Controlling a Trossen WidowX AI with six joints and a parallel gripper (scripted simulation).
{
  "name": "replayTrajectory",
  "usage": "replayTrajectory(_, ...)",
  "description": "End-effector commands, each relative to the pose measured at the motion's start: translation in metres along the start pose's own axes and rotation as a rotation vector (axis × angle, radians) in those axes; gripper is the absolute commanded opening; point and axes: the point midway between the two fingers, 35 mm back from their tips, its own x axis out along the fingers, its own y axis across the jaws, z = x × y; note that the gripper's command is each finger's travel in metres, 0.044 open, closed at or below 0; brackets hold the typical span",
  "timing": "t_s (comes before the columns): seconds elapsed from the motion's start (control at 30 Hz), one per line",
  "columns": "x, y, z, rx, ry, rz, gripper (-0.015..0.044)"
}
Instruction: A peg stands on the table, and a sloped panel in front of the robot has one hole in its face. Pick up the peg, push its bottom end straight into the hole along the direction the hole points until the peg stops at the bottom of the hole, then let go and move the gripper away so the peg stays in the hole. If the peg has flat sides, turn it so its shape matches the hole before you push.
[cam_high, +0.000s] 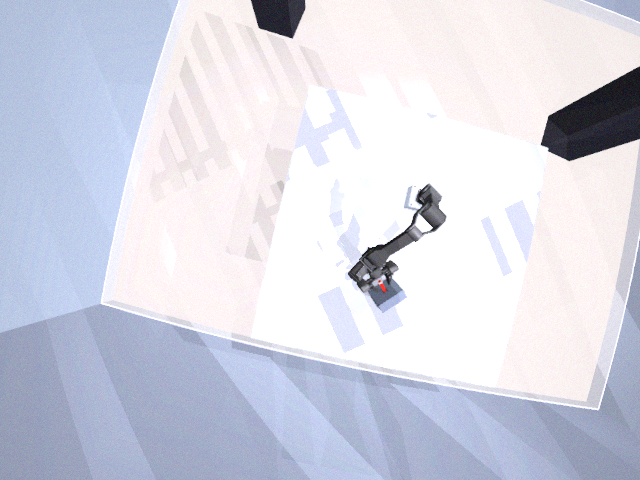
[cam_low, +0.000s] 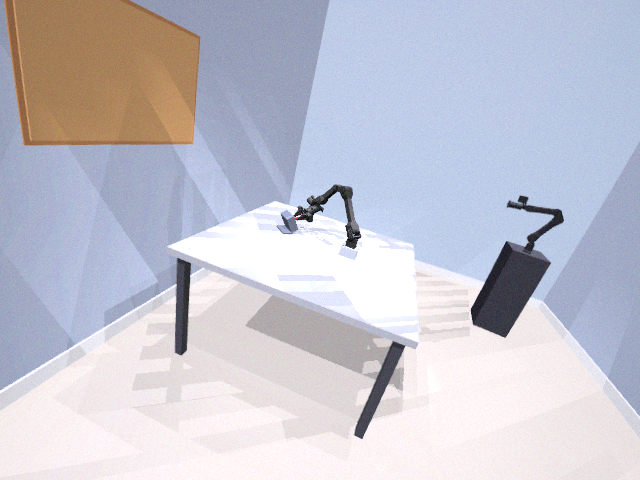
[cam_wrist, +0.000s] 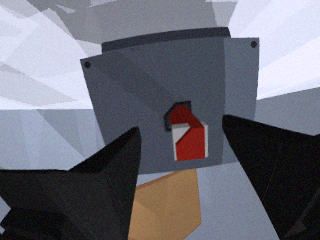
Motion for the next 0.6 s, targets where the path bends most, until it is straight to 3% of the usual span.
replayTrajectory(0.0,-0.001,0.0,0.0,0.0,0.0,0.0,0.0368)
replayTrajectory(0.1,-0.004,0.0,0.0,0.0,-0.002,0.0,0.044)
replayTrajectory(0.57,-0.027,0.002,0.004,0.002,-0.011,-0.001,0.044)
